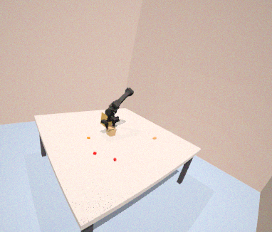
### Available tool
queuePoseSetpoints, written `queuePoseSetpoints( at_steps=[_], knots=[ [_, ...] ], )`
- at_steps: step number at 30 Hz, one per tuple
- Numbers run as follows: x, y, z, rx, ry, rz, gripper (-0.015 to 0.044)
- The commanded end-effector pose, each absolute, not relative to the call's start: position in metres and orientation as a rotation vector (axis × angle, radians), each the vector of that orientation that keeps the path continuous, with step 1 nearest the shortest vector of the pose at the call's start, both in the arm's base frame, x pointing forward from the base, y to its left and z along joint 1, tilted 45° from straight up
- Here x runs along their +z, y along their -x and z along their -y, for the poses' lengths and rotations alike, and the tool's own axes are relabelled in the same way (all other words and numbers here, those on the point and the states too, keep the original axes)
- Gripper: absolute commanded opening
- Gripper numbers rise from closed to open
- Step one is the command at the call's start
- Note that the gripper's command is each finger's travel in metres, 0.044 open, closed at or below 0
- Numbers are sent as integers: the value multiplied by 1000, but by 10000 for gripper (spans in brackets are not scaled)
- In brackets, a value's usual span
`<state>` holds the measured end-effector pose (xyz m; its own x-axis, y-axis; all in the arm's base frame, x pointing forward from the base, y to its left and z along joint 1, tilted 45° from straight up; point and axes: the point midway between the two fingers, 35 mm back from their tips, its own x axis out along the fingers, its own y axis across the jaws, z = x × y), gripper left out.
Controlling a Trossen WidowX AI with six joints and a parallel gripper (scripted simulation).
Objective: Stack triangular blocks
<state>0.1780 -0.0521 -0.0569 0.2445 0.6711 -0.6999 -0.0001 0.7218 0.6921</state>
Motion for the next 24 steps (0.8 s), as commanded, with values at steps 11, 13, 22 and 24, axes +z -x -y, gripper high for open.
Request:
queuePoseSetpoints(
  at_steps=[11, 13, 22, 24],
  knots=[
    [-63, -182, 45, 504, -656, -1254, 0],
    [-63, -183, 45, 505, -656, -1254, 0],
    [-64, -183, 44, 504, -657, -1253, 0],
    [-64, -183, 44, 504, -657, -1253, 0]
  ],
)
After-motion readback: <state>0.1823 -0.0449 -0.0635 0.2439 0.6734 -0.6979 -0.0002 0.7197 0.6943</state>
